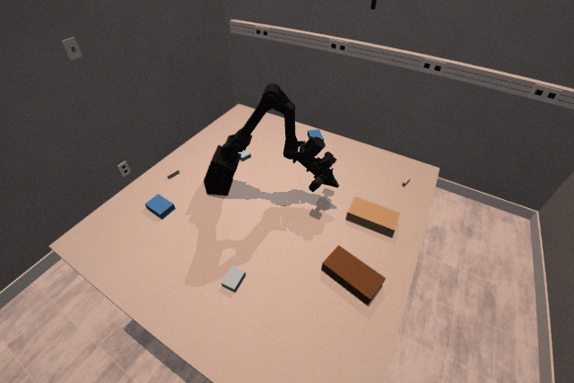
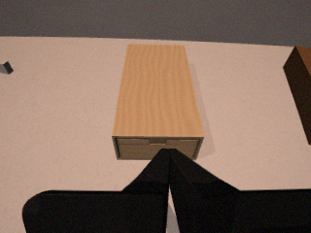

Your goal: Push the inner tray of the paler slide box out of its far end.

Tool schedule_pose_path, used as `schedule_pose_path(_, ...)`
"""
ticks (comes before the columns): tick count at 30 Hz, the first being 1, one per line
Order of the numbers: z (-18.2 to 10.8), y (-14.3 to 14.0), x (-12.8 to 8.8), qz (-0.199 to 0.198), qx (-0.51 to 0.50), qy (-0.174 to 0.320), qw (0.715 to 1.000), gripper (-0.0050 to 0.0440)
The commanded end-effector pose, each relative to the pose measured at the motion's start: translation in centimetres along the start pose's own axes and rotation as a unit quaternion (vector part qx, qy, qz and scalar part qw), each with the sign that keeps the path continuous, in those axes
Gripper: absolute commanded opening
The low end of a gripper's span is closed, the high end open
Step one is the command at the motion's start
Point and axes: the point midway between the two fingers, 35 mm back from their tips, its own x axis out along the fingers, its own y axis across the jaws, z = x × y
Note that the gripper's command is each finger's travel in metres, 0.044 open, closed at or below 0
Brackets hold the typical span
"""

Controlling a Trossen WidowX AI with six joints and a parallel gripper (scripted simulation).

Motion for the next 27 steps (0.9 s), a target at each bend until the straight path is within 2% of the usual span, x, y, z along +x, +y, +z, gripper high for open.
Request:
schedule_pose_path(1, 0.8, 0.2, -0.1, 0.003, 0.005, -0.010, 1.000, -0.0003)
schedule_pose_path(8, 0.8, 0.2, -0.1, 0.003, 0.005, -0.010, 1.000, -0.0013)
schedule_pose_path(13, 0.8, 0.2, -0.1, 0.003, 0.005, -0.010, 1.000, -0.0050)
schedule_pose_path(16, 0.9, -0.5, 0.2, 0.000, 0.007, -0.009, 1.000, -0.0050)
schedule_pose_path(18, 0.8, -2.4, 1.1, -0.010, 0.012, -0.007, 1.000, -0.0050)
schedule_pose_path(23, 1.2, -10.7, 2.7, -0.049, 0.031, -0.005, 0.998, -0.0050)
schedule_pose_path(25, 1.2, -10.7, 2.7, -0.049, 0.031, -0.005, 0.998, -0.0050)
schedule_pose_path(27, 1.3, -14.2, 2.8, -0.064, 0.039, -0.005, 0.997, -0.0050)
